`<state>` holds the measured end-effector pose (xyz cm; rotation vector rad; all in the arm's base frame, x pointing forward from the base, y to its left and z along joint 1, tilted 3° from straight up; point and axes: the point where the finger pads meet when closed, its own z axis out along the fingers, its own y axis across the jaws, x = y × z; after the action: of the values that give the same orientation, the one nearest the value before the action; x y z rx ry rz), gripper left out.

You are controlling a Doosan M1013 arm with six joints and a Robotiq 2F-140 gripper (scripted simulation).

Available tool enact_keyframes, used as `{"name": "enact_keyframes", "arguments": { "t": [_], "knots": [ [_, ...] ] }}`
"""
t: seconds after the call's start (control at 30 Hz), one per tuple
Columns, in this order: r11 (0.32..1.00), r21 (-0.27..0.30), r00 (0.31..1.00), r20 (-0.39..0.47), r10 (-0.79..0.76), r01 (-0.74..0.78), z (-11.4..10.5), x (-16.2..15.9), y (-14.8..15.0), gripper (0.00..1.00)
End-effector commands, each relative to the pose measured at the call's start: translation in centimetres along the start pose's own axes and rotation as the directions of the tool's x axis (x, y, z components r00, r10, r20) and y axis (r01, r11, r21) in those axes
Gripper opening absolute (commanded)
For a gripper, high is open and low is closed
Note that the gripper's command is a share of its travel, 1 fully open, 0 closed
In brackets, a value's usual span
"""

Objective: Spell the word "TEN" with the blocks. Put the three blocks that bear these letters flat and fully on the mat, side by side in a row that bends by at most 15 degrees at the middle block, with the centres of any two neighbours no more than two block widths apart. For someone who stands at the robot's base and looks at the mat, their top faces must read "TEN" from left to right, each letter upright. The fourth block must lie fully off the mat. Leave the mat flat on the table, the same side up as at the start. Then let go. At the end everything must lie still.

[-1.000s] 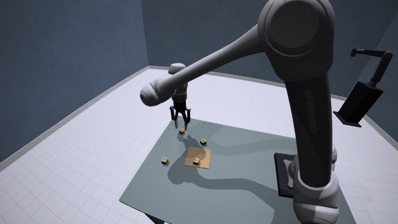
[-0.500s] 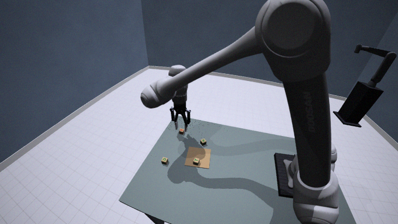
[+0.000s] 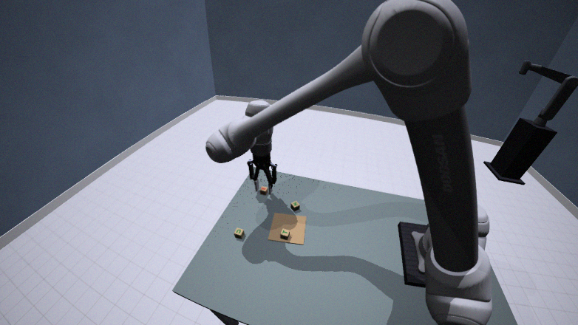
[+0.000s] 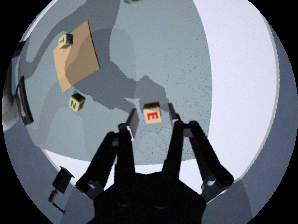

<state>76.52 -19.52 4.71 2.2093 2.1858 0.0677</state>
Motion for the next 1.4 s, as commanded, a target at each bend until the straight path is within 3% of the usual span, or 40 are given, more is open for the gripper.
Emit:
{"name": "enact_keyframes", "arguments": {
  "t": [0.0, 1.17, 1.2, 1.37],
  "knots": [
    [1.0, 0.001, 1.0, -0.003, -0.002, 0.002, 0.73, 0.14, -0.18, 0.4],
    [1.0, 0.001, 1.0, -0.003, -0.002, 0.002, 0.73, 0.14, -0.18, 0.4],
    [1.0, 0.001, 1.0, -0.003, -0.002, 0.002, 0.73, 0.14, -0.18, 0.28],
    [1.0, 0.001, 1.0, -0.003, -0.002, 0.002, 0.73, 0.14, -0.18, 0.28]
  ]
}}
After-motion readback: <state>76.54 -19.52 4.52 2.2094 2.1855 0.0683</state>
